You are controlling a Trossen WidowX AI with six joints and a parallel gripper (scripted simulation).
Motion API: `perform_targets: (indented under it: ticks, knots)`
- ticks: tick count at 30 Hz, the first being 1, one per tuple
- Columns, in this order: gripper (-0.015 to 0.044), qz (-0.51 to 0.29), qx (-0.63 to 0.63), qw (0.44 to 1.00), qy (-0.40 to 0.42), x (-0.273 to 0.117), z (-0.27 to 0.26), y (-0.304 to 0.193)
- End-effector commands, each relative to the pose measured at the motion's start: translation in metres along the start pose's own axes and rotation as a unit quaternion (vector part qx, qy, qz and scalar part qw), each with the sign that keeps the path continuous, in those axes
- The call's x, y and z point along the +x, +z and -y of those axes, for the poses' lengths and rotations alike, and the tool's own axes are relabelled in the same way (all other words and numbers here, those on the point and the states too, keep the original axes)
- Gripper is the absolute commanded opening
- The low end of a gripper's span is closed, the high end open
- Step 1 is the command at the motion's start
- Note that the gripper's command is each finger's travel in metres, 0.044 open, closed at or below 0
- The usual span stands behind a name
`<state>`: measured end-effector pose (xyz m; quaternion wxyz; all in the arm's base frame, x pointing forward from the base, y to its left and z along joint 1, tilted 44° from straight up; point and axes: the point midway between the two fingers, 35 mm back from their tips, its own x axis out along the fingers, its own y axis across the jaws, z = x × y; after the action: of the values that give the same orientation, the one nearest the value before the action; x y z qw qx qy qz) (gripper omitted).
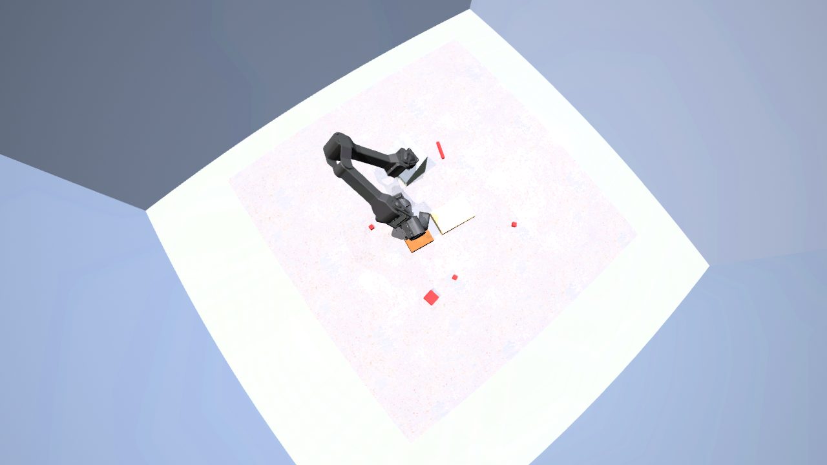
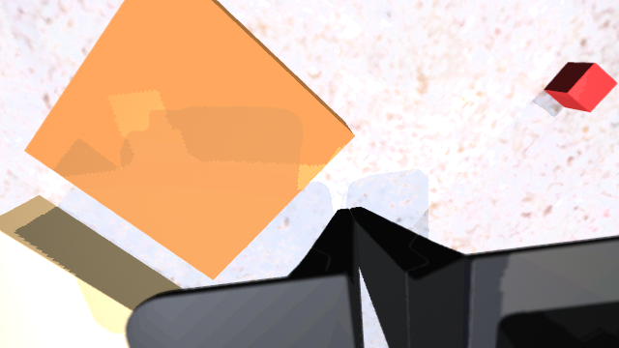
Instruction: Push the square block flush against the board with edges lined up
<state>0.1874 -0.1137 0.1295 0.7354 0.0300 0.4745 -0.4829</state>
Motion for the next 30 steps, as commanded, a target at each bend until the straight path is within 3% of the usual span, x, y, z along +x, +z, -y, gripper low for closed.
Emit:
perform_targets:
  ticks: [1, 22, 30]
  knots:
    - [0.0, 0.001, 0.066, 0.998, 0.004, -0.002, -0.002, 0.013]
    - [0.0, 0.006, 0.405, 0.914, 0.005, 0.003, -0.001, 0.073]
    - [0.0, 0.007, 0.426, 0.905, 0.005, 0.004, 0.0, 0.077]
